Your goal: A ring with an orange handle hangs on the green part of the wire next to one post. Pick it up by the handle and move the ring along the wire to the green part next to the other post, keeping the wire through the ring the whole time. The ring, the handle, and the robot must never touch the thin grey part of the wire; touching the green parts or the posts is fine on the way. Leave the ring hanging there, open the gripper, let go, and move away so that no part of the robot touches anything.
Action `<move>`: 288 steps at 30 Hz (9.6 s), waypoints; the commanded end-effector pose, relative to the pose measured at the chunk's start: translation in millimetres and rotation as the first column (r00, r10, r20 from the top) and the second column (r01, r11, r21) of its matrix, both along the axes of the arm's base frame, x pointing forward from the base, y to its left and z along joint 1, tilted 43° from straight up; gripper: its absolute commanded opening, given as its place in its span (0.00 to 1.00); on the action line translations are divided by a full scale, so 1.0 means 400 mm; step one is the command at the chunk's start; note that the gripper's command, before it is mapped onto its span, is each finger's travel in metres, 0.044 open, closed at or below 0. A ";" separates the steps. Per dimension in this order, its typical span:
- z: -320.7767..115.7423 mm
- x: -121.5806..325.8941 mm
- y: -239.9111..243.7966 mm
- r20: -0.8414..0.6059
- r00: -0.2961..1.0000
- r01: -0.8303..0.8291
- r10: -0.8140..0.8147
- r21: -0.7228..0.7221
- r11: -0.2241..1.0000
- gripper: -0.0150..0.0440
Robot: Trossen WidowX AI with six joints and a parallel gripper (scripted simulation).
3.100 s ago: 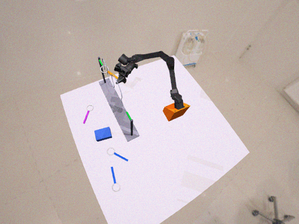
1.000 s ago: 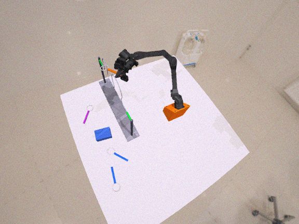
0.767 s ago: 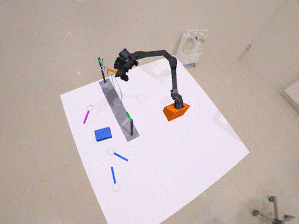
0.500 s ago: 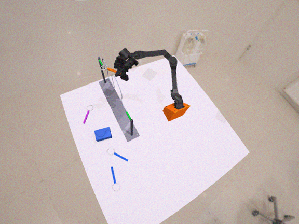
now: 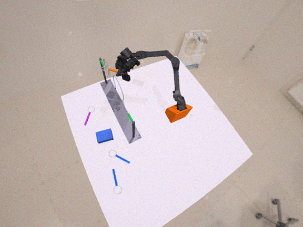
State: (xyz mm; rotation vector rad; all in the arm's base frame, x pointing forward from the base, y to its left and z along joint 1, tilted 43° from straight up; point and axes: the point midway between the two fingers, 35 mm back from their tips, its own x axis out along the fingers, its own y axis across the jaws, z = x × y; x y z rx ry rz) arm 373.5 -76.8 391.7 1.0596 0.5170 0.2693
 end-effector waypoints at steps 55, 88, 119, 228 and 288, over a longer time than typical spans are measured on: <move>0.053 -0.004 0.008 -0.004 1.000 0.001 -0.002 -0.186 0.983 0.00; -0.015 -0.001 -0.096 0.009 1.000 0.008 -0.003 -0.783 0.622 0.00; -0.002 0.003 -0.215 0.036 0.999 0.036 0.002 -0.999 -0.008 0.00; 0.325 0.009 -0.223 -0.025 0.993 0.106 0.118 0.636 -0.764 0.00; 0.036 0.012 -0.483 0.046 0.995 0.091 0.083 -0.210 -0.973 0.00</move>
